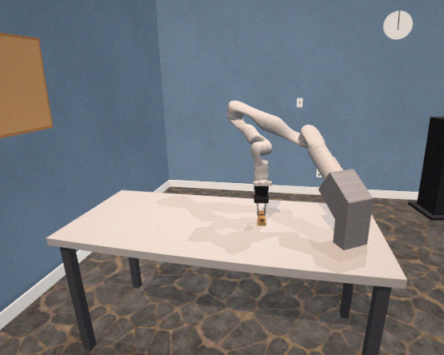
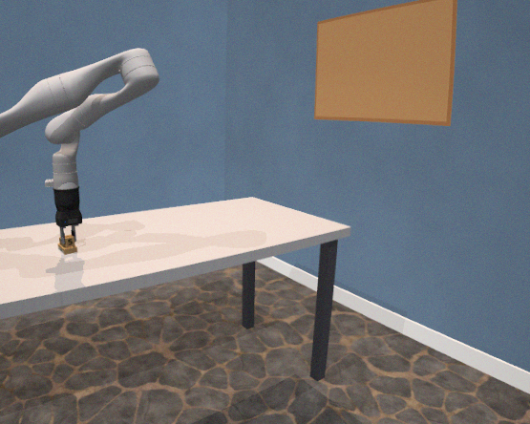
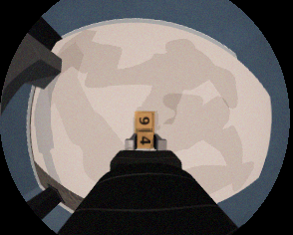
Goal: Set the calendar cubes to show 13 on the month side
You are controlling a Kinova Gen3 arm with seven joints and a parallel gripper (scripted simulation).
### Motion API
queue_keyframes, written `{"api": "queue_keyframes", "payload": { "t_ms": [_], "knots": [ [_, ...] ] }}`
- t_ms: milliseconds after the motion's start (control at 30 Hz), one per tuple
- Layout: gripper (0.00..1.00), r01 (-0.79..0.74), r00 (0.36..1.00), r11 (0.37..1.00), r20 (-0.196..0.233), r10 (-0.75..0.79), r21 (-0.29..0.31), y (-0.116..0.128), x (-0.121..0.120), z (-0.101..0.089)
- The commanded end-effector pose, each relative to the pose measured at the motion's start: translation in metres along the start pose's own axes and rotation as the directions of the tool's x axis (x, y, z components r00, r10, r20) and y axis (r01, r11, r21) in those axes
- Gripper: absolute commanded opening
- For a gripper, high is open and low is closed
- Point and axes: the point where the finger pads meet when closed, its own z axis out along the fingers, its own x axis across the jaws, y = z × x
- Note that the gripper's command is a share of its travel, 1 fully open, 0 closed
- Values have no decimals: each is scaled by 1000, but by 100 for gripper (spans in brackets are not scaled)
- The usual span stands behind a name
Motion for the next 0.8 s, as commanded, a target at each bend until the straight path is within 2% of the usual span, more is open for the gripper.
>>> {"api": "queue_keyframes", "payload": {
  "t_ms": [0,767],
  "knots": [
    [57,-1,1000,1000,-6,1,4,0,2,1],
    [57,-5,1000,1000,-8,5,5,-1,3,9]
  ]
}}
